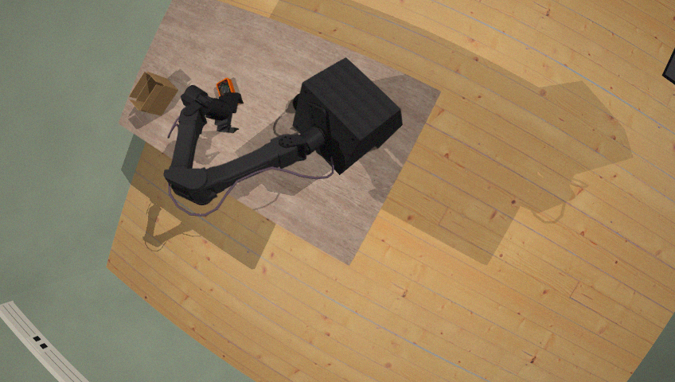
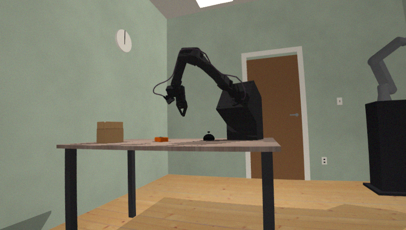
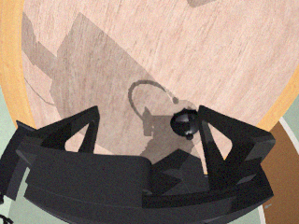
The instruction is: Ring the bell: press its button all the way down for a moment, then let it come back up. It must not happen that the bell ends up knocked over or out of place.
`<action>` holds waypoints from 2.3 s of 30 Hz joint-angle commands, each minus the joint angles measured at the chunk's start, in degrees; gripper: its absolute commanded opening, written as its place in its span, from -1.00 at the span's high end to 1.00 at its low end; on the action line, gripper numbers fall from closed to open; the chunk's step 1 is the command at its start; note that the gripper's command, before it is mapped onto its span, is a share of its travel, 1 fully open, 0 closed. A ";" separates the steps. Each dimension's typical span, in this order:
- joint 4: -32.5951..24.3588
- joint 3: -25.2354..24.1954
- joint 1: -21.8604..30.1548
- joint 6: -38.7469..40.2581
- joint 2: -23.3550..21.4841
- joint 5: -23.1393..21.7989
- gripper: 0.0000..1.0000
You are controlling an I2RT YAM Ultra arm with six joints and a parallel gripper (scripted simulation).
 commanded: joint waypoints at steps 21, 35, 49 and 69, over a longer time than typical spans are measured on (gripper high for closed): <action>34.67 -28.26 -13.89 10.31 20.77 -2.51 -1.00; 40.06 -31.73 -15.23 12.21 22.29 -2.68 -1.00; 40.39 -31.72 -15.19 12.31 22.27 -2.69 1.00; 40.42 -31.73 -15.19 12.30 22.27 -2.69 1.00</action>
